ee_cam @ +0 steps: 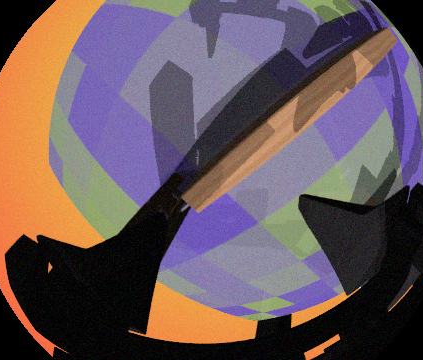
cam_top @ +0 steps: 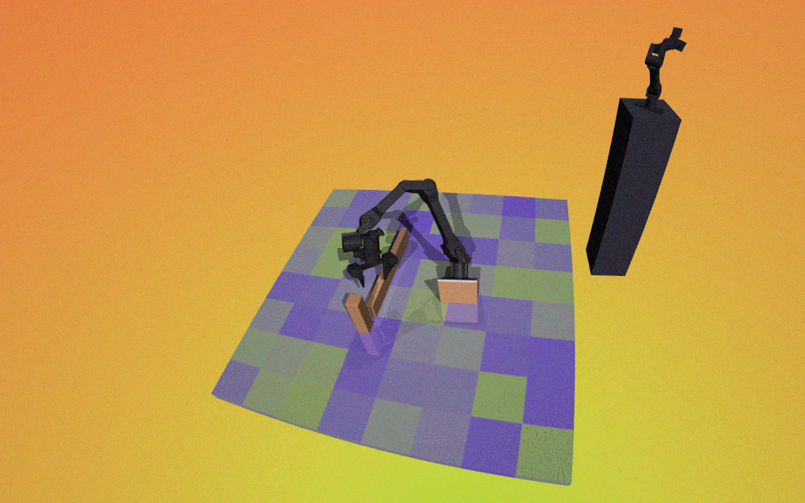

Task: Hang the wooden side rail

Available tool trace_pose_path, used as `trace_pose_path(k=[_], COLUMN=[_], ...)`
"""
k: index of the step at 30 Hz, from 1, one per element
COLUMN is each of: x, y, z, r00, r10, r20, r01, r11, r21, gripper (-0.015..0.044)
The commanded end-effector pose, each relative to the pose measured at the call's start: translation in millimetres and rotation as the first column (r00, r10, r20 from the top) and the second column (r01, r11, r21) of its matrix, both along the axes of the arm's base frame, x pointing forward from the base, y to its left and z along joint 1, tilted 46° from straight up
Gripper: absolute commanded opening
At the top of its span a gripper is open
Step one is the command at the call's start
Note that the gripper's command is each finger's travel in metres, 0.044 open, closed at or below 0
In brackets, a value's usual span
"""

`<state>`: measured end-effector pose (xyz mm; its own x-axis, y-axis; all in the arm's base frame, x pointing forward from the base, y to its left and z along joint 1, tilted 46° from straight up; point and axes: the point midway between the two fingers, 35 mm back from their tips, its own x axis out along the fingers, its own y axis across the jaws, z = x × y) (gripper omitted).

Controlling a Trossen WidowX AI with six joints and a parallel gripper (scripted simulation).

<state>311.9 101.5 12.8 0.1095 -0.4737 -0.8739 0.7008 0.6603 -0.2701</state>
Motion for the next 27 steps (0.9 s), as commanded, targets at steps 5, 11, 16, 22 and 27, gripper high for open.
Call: trace_pose_path(k=[5, 11, 16, 22, 27], x=[8.0, 8.4, 8.4, 8.4, 9.5], y=[1.9, 2.0, 2.0, 2.0, -21.8], z=[14.0, 14.9, 14.9, 14.9, -8.1], r00=[0.629, 0.603, 0.603, 0.603, 0.603], r10=[-0.61, -0.62, -0.62, -0.62, -0.62], r20=[0.482, 0.501, 0.501, 0.501, 0.502], r01=[0.701, 0.718, 0.718, 0.718, 0.718], r11=[0.713, 0.696, 0.696, 0.696, 0.696], r21=[-0.014, -0.003, -0.003, -0.003, -0.004], gripper=[0.044, 0.044, 0.044, 0.044, 0.044])
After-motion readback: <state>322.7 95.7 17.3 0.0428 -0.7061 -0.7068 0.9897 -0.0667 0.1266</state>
